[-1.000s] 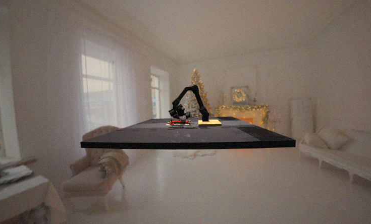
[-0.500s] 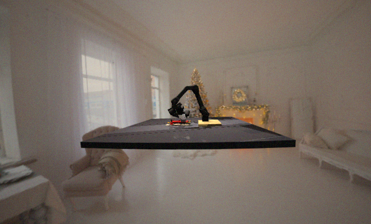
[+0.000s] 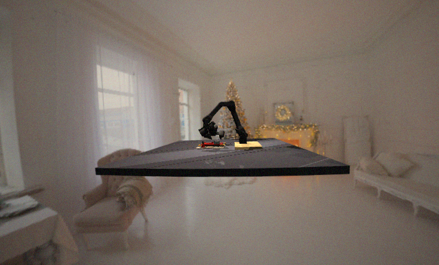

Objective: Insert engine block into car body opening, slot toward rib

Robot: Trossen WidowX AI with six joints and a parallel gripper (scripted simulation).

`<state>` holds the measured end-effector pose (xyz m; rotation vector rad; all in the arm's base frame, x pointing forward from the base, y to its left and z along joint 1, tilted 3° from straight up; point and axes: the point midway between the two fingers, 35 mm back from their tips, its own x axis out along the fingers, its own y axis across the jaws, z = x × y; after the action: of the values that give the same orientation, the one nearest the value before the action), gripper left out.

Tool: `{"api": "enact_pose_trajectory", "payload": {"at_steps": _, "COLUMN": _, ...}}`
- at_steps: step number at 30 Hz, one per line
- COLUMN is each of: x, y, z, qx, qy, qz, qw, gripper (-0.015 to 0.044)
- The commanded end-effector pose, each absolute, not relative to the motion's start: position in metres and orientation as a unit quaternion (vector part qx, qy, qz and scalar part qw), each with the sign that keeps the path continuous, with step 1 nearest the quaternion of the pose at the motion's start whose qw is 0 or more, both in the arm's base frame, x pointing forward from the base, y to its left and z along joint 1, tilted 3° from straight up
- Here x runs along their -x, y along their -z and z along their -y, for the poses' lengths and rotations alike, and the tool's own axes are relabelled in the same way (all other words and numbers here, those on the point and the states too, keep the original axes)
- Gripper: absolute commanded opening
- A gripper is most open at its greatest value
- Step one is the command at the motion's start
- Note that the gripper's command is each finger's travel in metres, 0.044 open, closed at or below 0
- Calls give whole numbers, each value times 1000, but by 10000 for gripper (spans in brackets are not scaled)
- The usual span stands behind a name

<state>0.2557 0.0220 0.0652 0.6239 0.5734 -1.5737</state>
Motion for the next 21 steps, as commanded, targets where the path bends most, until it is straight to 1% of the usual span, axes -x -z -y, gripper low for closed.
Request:
{"api": "enact_pose_trajectory", "payload": {"at_steps": 1, "x": -255, "y": -65, "z": -21, "qx": -291, "qy": 693, "qz": -245, "qw": 613, "gripper": 440}}
{"api": "enact_pose_trajectory", "payload": {"at_steps": 21, "x": -248, "y": -68, "z": -6, "qx": -512, "qy": 755, "qz": -147, "qw": 381, "gripper": 440}}
